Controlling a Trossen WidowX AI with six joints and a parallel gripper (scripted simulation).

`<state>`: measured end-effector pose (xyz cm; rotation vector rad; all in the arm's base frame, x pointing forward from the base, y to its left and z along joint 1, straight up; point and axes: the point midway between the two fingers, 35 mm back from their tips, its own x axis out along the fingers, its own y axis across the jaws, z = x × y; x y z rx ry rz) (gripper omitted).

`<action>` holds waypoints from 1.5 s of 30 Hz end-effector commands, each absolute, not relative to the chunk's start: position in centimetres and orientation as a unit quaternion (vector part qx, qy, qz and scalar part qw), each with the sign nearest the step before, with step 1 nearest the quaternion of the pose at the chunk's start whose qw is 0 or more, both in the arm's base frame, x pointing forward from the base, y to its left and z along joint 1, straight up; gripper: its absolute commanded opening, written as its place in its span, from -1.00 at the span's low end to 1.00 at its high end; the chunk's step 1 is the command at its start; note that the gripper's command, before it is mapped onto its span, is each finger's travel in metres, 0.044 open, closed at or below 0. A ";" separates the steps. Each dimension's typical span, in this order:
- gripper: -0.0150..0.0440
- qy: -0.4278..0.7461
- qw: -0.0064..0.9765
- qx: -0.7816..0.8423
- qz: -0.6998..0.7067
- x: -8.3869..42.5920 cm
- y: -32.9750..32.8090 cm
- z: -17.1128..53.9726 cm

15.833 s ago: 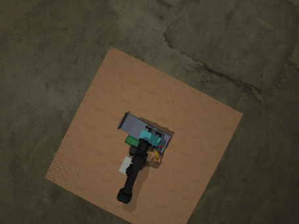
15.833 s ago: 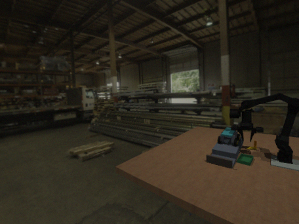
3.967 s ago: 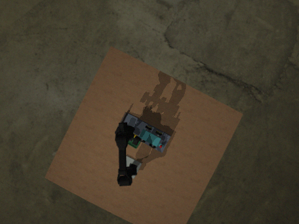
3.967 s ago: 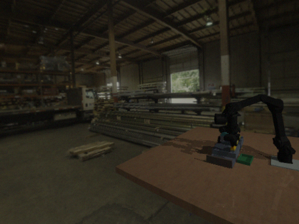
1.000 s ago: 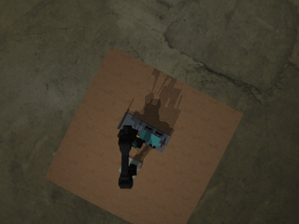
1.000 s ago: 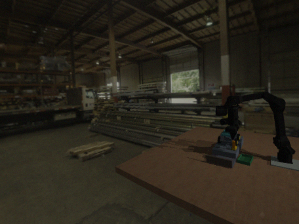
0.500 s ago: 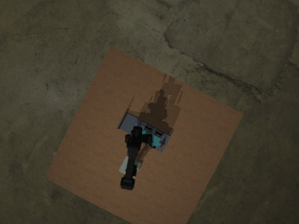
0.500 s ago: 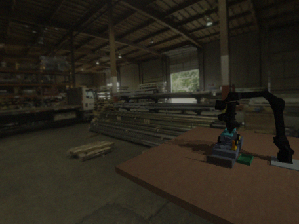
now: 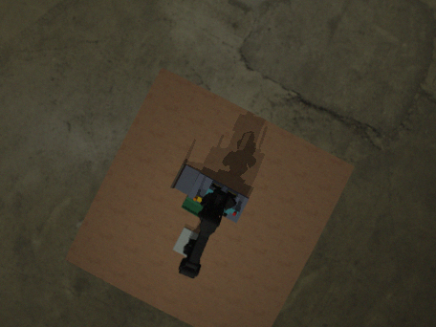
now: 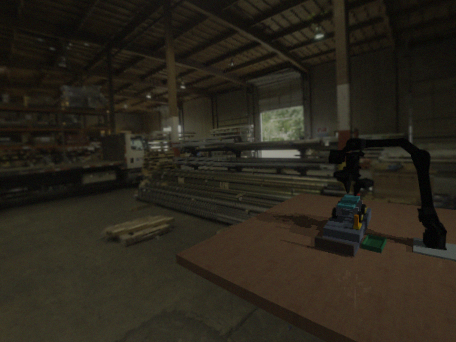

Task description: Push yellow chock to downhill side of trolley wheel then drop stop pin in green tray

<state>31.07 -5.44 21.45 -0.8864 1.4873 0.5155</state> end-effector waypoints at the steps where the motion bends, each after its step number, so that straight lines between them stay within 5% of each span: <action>1: 0.15 0.641 0.578 -0.430 0.265 30.7 -7.4 21.6; 12: 0.15 0.608 0.458 -0.528 0.377 29.0 -12.4 22.6; 45: 0.15 0.607 0.456 -0.529 0.378 28.9 -13.5 19.5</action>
